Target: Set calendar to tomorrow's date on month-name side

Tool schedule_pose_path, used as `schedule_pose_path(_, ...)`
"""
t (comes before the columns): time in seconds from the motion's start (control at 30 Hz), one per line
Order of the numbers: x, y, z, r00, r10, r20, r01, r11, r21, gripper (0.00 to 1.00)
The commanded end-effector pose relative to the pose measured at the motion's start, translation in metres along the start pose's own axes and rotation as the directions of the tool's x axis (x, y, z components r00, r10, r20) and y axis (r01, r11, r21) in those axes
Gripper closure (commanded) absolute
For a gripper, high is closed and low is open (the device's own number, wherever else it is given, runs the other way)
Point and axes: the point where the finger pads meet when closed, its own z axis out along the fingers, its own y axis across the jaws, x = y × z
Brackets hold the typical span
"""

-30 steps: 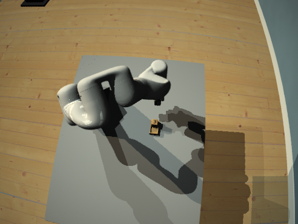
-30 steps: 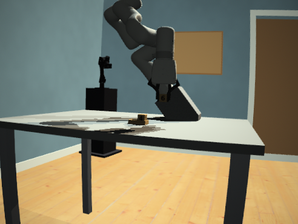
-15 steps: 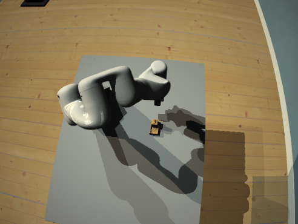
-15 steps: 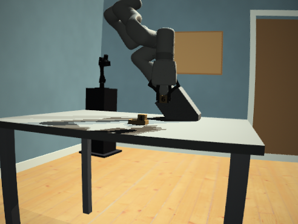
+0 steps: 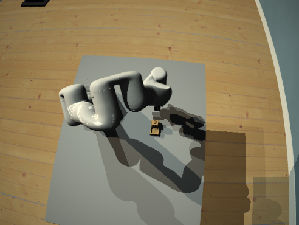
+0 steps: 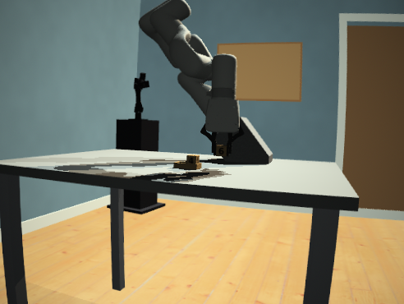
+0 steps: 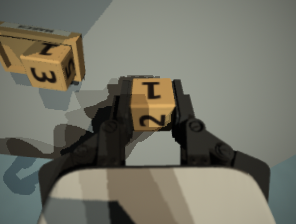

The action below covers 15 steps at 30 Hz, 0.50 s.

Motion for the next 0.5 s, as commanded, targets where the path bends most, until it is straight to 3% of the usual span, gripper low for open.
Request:
schedule_pose_path(0.0, -0.003, 0.001, 0.02, 1.0, 0.002, 0.006, -0.002, 1.0, 0.0, 0.71)
schedule_pose_path(0.47, -0.004, 0.001, 0.039, 1.0, 0.002, 0.006, -0.002, 1.0, 0.0, 0.71)
